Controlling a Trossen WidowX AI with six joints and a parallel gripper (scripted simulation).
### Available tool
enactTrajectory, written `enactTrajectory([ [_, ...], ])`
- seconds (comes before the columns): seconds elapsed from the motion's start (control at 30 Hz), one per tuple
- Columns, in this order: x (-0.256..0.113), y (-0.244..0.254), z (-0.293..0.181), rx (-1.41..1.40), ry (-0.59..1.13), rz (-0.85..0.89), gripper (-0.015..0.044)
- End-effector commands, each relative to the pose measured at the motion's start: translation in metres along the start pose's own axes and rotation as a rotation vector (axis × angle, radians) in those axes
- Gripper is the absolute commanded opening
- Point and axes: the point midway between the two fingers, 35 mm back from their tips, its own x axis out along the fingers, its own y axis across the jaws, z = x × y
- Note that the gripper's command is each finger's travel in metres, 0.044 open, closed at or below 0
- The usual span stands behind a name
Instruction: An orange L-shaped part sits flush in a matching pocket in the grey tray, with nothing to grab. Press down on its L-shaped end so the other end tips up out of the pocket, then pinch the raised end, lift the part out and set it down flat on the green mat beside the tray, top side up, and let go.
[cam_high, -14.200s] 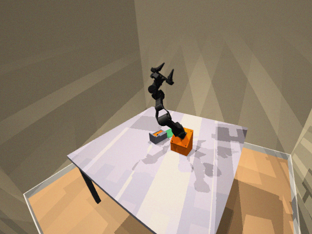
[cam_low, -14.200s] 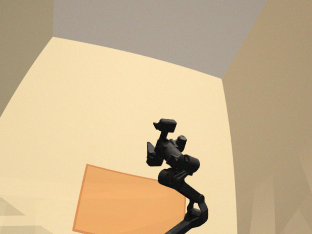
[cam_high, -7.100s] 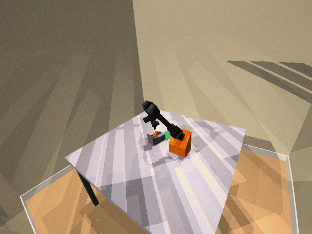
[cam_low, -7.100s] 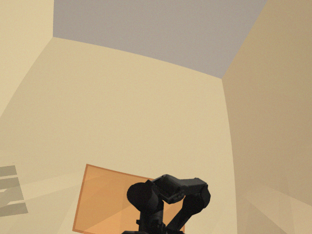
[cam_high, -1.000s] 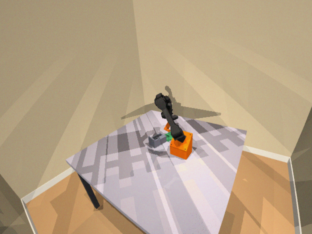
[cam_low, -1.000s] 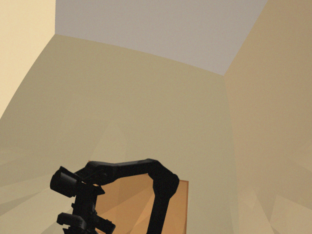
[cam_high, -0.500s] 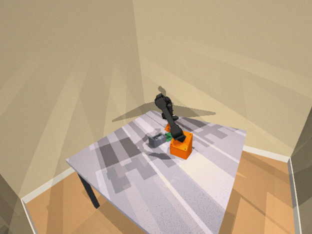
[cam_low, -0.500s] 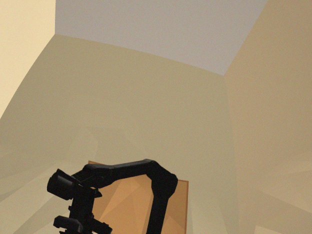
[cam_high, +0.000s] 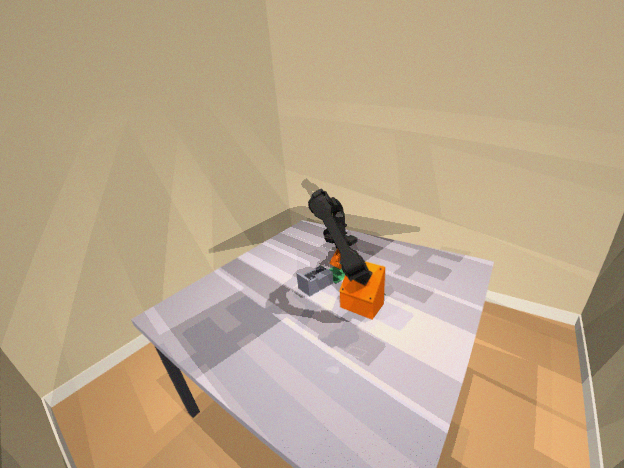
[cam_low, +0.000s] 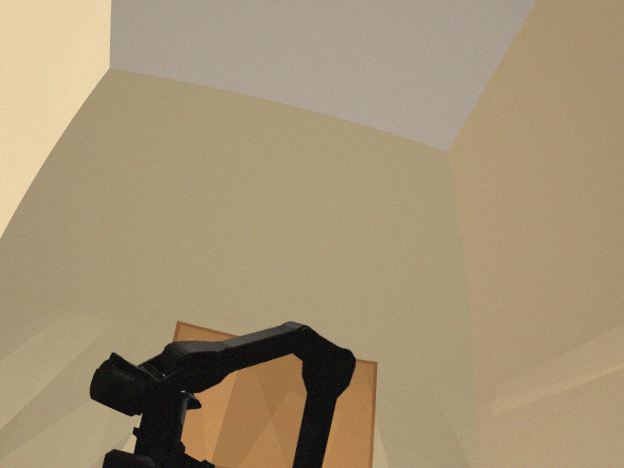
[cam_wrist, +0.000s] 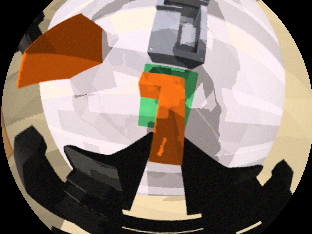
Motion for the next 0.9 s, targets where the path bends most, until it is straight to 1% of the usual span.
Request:
enactTrajectory([
  [0.0,0.009,0.001,0.000,0.010,-0.007,0.001,0.0000],
  [0.87,0.048,0.001,0.001,0.009,-0.009,0.001,0.0000],
])
